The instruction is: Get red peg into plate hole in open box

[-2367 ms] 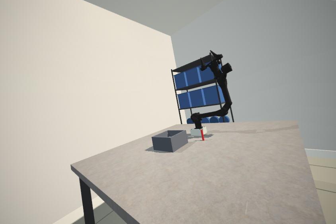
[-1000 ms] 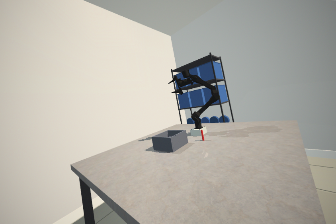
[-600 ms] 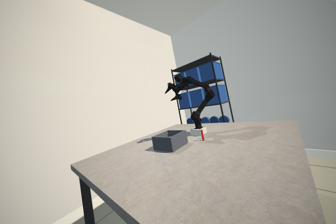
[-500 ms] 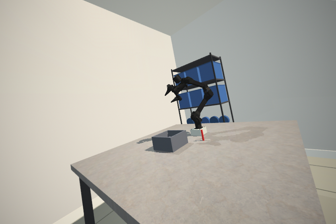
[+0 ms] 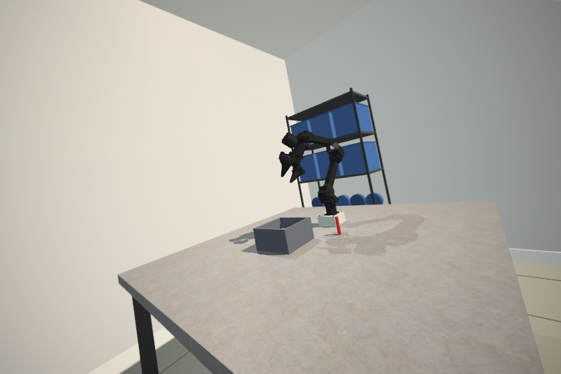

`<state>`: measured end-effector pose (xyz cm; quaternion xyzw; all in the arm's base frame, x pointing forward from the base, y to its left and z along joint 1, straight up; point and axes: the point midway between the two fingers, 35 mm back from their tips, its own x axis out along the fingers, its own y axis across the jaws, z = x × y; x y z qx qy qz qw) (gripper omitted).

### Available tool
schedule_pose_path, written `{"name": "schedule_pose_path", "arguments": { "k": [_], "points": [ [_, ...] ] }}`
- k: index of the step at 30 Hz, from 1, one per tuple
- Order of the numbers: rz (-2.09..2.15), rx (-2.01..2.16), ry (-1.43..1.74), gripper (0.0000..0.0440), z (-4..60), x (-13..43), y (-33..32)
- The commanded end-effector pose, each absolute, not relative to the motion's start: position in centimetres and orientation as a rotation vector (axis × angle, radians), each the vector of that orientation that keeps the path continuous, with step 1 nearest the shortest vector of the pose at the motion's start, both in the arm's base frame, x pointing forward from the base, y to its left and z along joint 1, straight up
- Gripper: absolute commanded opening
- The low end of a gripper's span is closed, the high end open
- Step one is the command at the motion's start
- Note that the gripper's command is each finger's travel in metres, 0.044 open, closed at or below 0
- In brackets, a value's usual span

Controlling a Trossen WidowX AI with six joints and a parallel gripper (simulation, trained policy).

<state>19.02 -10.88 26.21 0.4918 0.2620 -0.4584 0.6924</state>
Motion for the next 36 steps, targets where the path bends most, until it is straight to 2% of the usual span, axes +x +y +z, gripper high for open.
{"name": "schedule_pose_path", "arguments": {
  "k": [1,20,36],
  "points": [
    [-1.004,1.043,0.708,0.0440,24.6,19.9,-9.5],
    [-0.902,0.728,1.271,0.0440,16.8,20.7,1.3],
    [-0.873,0.515,1.471,0.0440,10.5,18.5,7.9]
  ]
}}
